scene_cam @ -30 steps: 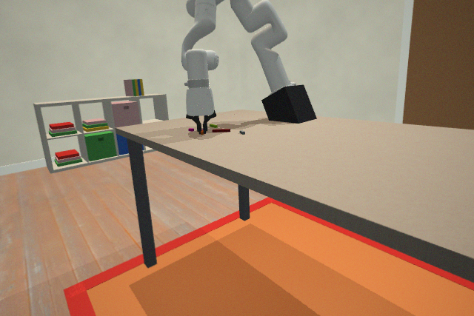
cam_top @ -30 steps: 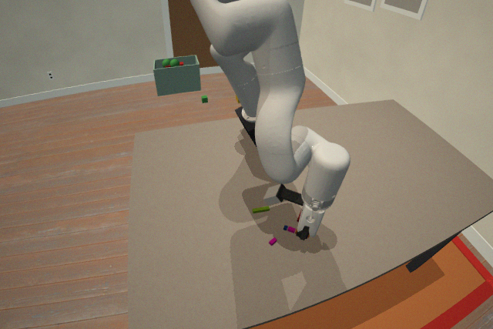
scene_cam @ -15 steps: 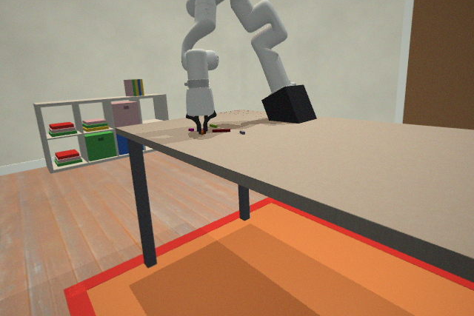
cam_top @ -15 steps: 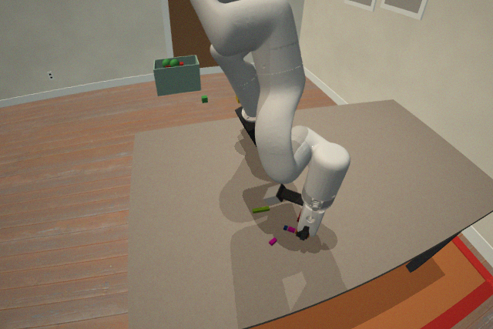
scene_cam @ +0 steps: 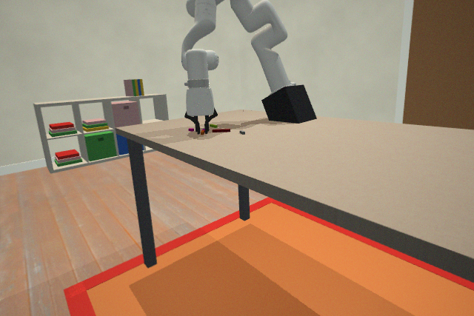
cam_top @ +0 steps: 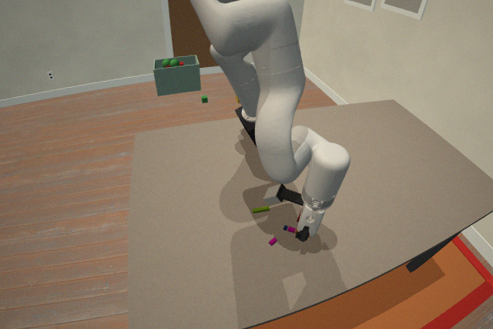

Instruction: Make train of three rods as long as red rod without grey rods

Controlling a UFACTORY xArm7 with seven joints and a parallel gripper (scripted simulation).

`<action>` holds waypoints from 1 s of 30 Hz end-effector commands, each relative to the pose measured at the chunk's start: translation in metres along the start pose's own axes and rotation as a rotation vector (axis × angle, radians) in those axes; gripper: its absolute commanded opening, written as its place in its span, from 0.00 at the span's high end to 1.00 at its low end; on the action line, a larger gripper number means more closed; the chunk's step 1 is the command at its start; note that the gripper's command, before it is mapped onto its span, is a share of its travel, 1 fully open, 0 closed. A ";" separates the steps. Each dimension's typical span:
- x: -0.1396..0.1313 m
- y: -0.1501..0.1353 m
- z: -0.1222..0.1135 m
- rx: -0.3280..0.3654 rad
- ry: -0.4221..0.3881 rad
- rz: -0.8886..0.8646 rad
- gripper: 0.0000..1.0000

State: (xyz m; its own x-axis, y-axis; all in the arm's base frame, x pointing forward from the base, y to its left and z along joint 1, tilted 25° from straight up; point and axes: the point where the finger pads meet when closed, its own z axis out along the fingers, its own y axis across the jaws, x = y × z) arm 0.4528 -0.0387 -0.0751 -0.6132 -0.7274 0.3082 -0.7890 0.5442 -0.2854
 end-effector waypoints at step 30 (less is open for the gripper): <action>-0.001 -0.001 -0.089 0.002 -0.003 0.000 0.76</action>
State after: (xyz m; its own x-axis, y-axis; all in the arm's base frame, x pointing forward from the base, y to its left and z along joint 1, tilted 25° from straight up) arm 0.4508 -0.0067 -0.0073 -0.6129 -0.7284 0.3061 -0.7890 0.5437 -0.2861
